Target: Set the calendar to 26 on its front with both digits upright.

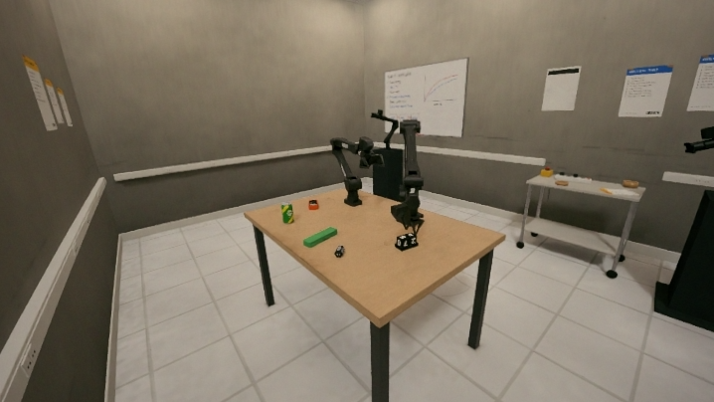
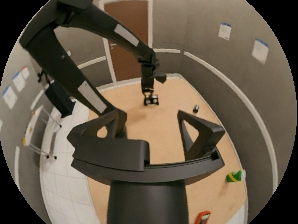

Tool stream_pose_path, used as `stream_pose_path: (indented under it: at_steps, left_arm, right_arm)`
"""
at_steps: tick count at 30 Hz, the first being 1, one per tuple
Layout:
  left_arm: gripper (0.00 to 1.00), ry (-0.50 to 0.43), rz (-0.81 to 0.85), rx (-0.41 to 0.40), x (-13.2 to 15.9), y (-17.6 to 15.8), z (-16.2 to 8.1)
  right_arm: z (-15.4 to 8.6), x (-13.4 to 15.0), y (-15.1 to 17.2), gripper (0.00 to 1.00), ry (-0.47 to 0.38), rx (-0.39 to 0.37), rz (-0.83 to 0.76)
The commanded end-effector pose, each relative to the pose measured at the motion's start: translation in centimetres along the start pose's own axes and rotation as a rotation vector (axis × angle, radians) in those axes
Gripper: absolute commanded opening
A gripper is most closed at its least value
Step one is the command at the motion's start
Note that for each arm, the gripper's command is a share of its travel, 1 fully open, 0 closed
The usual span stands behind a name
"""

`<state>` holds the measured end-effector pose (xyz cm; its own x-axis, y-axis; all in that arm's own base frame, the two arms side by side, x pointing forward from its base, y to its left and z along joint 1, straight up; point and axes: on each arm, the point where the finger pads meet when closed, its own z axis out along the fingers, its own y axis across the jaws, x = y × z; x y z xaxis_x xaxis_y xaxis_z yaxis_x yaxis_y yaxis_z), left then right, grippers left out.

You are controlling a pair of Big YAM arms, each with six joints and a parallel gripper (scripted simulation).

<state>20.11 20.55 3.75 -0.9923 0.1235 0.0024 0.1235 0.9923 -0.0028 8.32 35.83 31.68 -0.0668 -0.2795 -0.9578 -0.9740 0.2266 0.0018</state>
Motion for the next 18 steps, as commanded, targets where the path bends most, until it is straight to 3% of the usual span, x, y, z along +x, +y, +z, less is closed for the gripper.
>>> stream_pose_path:
  at_steps: [1,18]
  left_arm:
    - [0.69,-0.004,0.030,-0.005,-1.2,0.5,0.3]
    - [0.69,0.005,0.020,0.007,-0.8,0.2,3.0]
  right_arm:
    - [0.0,-0.6,0.0,1.00,-0.017,0.000,-0.002]
    - [0.0,-0.6,0.0,1.00,-0.017,0.000,-0.002]
